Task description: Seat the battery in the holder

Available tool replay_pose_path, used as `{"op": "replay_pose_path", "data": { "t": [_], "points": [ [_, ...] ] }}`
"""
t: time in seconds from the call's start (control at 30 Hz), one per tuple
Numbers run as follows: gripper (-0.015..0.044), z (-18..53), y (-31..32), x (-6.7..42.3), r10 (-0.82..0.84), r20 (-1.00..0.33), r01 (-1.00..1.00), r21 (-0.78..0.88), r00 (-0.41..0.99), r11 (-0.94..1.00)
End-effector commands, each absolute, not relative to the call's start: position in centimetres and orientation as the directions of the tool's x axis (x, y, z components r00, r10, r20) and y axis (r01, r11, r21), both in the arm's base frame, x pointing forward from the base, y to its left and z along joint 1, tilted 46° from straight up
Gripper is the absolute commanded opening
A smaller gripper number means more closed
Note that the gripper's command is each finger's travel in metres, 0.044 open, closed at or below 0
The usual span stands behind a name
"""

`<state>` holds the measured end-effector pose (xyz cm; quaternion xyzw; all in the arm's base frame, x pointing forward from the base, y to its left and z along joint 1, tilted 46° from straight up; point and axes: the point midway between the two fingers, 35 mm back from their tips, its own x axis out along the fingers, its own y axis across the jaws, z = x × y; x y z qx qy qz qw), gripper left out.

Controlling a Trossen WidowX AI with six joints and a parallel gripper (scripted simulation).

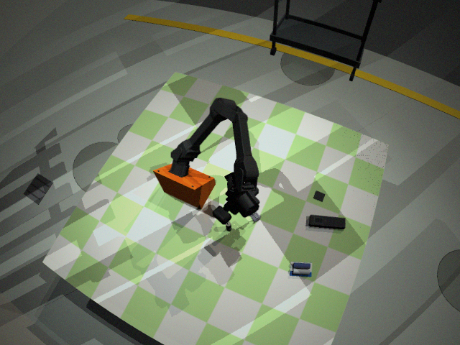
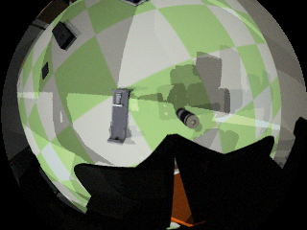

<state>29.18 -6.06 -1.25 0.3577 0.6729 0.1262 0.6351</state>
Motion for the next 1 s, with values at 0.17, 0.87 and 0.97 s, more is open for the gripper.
{"op": "replay_pose_path", "data": {
  "t": [0.17,0.87,0.97],
  "points": [
    [0.0,-2.2,-5.5,28.8,0.706,-0.707,0.378,0.664,0.038,0.644],
    [0.0,-8.3,-1.1,28.6,0.708,-0.706,0.378,0.666,0.039,0.643],
    [0.0,-8.6,-1.5,28.5,0.707,-0.706,0.378,0.665,0.039,0.644]
  ]
}}
